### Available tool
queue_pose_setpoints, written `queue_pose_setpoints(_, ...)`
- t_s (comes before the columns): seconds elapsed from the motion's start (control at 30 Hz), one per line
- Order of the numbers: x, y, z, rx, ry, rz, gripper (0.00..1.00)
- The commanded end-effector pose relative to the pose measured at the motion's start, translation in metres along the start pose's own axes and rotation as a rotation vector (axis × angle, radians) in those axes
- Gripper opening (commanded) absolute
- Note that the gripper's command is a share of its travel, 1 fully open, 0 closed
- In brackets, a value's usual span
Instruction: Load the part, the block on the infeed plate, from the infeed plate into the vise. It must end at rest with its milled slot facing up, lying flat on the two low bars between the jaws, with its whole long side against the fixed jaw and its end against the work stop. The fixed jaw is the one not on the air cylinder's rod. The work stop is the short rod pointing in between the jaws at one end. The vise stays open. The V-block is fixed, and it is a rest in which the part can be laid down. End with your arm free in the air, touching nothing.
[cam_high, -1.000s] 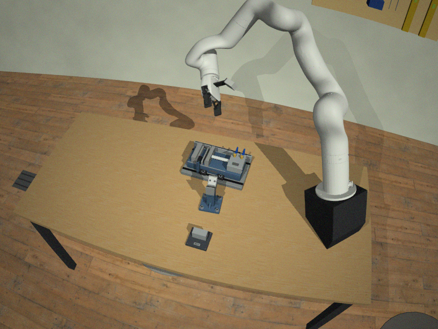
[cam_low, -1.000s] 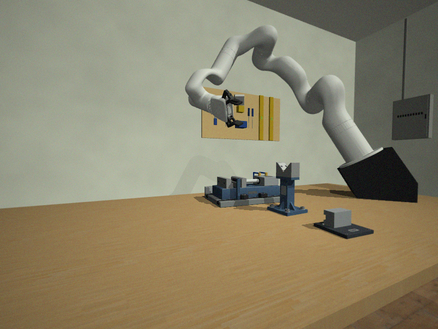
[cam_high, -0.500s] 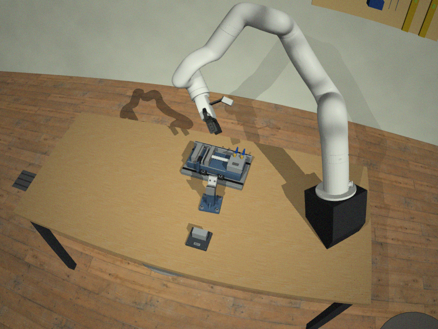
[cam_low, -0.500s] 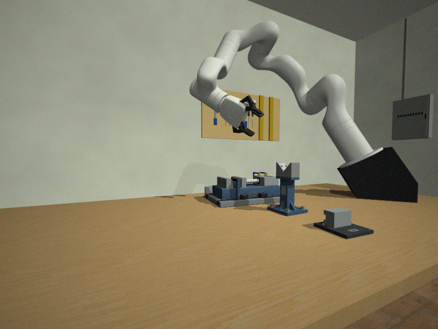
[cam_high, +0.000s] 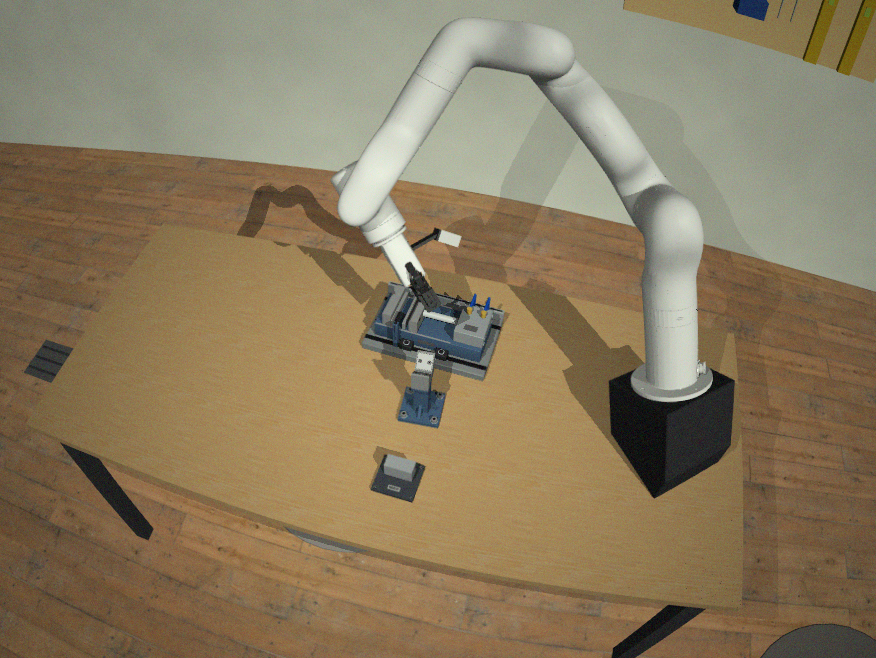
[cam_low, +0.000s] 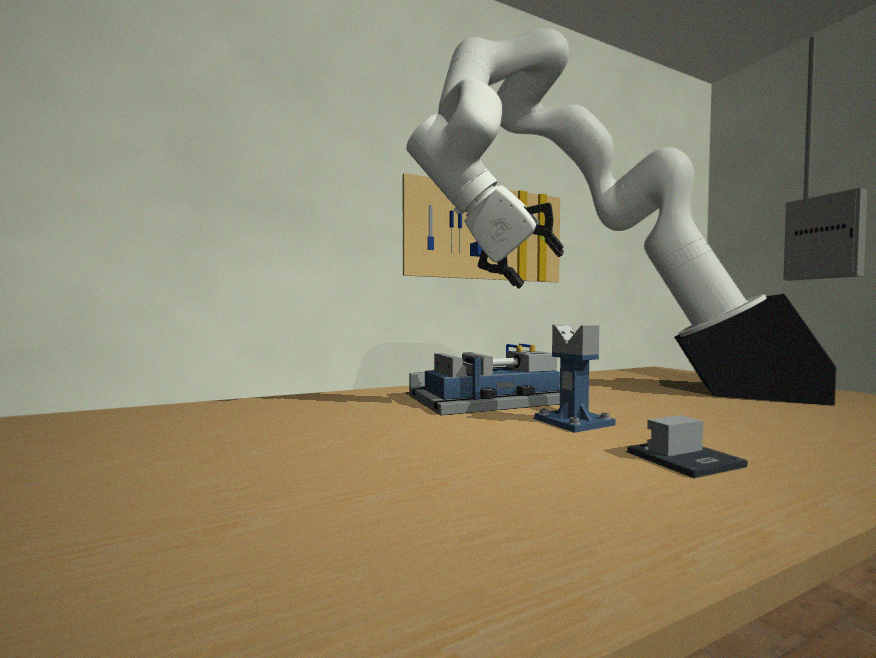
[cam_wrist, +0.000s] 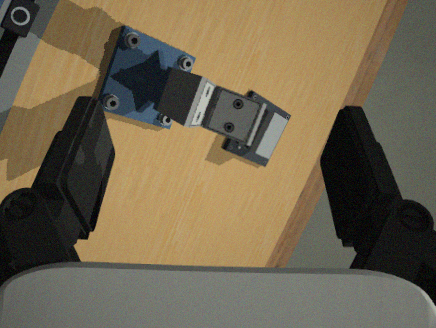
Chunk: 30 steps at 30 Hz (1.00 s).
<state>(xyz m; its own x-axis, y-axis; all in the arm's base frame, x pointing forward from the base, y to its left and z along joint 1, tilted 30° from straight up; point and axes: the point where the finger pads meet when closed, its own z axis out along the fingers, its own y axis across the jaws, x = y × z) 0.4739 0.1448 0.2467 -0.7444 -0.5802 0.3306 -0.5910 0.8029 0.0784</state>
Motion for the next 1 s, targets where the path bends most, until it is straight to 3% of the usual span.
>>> queue_pose_setpoints(0.0,-0.021,0.013,0.015,0.14,0.023,-0.101,1.0)
queue_pose_setpoints(0.07,-0.03,0.02,0.02,0.189,0.025,-0.146,1.0)
queue_pose_setpoints(0.17,-0.032,0.022,0.022,0.204,0.026,-0.159,1.0)
queue_pose_setpoints(0.2,-0.046,0.033,0.029,0.274,0.026,-0.229,1.0)
queue_pose_setpoints(0.37,-0.064,0.049,0.037,0.362,0.021,-0.322,1.0)
queue_pose_setpoints(0.63,-0.104,0.094,0.056,0.536,-0.008,-0.539,1.0)
queue_pose_setpoints(0.73,-0.107,0.097,0.057,0.545,-0.01,-0.552,1.0)
queue_pose_setpoints(0.8,-0.123,0.123,0.065,0.613,-0.029,-0.654,1.0)
queue_pose_setpoints(0.97,-0.142,0.157,0.077,0.686,-0.054,-0.78,1.0)
